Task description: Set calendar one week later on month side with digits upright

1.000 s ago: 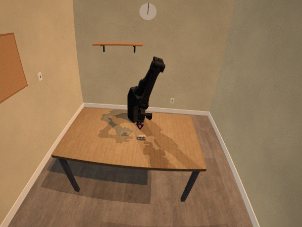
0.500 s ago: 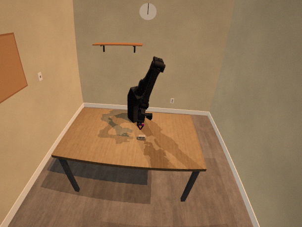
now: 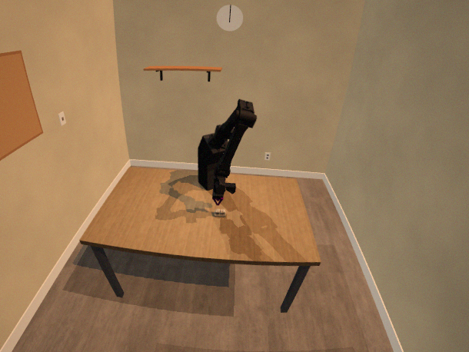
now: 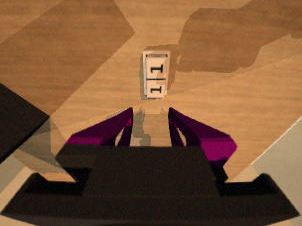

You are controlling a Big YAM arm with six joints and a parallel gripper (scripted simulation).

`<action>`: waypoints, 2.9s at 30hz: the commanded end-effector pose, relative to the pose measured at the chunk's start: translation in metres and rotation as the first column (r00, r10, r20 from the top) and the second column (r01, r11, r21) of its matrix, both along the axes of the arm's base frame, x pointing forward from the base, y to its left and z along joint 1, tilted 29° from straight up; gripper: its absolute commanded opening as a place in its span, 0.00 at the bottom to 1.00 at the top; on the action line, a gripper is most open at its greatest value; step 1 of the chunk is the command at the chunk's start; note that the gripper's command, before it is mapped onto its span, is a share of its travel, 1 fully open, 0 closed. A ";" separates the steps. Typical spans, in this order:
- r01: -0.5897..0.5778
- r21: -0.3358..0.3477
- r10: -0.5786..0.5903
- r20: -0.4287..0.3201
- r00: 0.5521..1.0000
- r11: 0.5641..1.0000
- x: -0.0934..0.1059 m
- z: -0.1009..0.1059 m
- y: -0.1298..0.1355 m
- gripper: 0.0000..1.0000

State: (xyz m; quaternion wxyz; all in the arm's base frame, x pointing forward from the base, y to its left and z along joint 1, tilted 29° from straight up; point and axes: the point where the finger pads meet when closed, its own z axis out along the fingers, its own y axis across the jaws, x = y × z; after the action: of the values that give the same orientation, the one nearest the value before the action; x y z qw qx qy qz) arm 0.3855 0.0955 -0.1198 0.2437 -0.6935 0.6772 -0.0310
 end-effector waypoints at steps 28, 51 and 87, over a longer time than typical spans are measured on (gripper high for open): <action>0.004 0.008 -0.004 0.035 0.999 1.000 0.012 0.011 0.001 0.45; -0.001 0.008 0.001 0.021 1.000 1.000 0.012 -0.007 0.009 0.45; 0.002 0.010 -0.003 0.038 0.999 1.000 0.032 -0.034 0.019 0.45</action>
State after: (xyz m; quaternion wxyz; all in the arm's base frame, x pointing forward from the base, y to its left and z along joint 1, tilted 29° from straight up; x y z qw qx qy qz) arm 0.4061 0.1104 -0.1610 0.2465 -0.6931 0.6766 -0.0329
